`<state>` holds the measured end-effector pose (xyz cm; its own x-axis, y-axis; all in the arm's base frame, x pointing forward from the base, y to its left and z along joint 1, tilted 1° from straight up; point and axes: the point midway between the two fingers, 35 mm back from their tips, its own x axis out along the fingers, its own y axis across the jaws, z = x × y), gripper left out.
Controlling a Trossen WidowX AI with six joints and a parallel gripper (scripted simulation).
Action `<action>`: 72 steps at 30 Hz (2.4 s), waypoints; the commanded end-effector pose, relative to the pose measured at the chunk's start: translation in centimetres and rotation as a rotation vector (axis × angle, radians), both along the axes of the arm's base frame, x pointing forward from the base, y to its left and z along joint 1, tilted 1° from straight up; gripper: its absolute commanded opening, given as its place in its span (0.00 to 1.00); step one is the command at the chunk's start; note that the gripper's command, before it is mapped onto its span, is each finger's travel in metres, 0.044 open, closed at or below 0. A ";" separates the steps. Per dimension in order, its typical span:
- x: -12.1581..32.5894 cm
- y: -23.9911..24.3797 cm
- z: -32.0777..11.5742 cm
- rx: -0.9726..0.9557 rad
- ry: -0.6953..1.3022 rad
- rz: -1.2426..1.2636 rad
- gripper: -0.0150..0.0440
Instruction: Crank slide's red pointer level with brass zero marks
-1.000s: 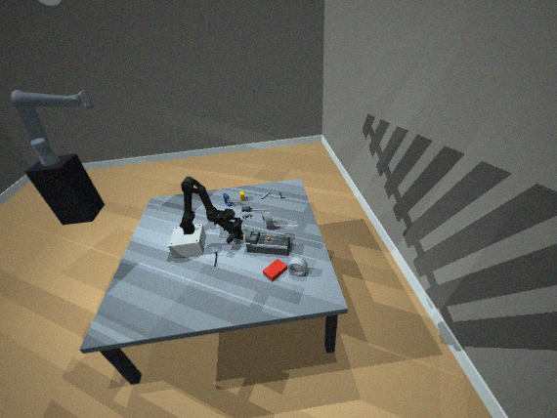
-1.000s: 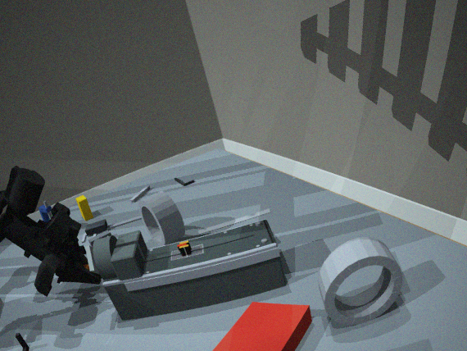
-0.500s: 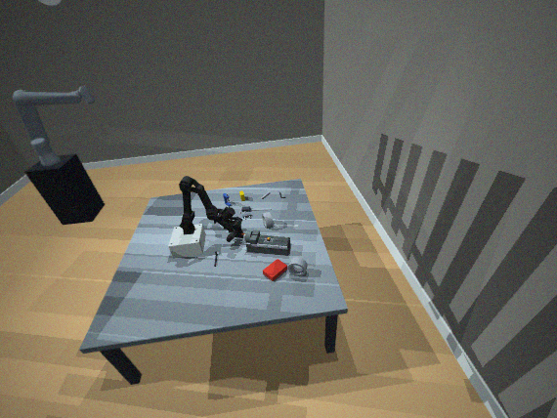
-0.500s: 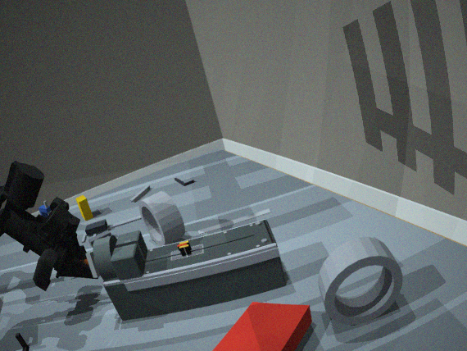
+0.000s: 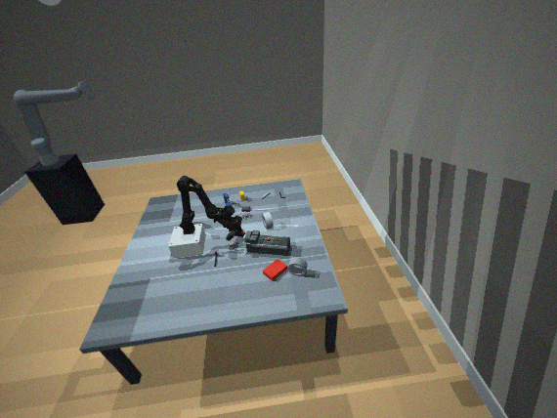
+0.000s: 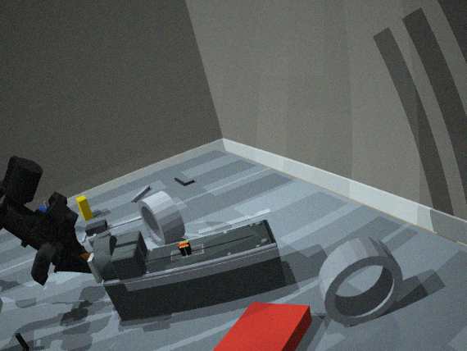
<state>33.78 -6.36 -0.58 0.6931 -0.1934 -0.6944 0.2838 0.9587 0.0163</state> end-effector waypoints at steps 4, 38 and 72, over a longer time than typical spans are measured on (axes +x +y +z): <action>0.0 0.0 0.8 0.000 -0.006 -0.001 0.25; -0.3 -1.0 2.4 -0.001 -0.006 -0.001 0.25; -0.3 -1.0 2.4 -0.001 -0.006 -0.001 0.25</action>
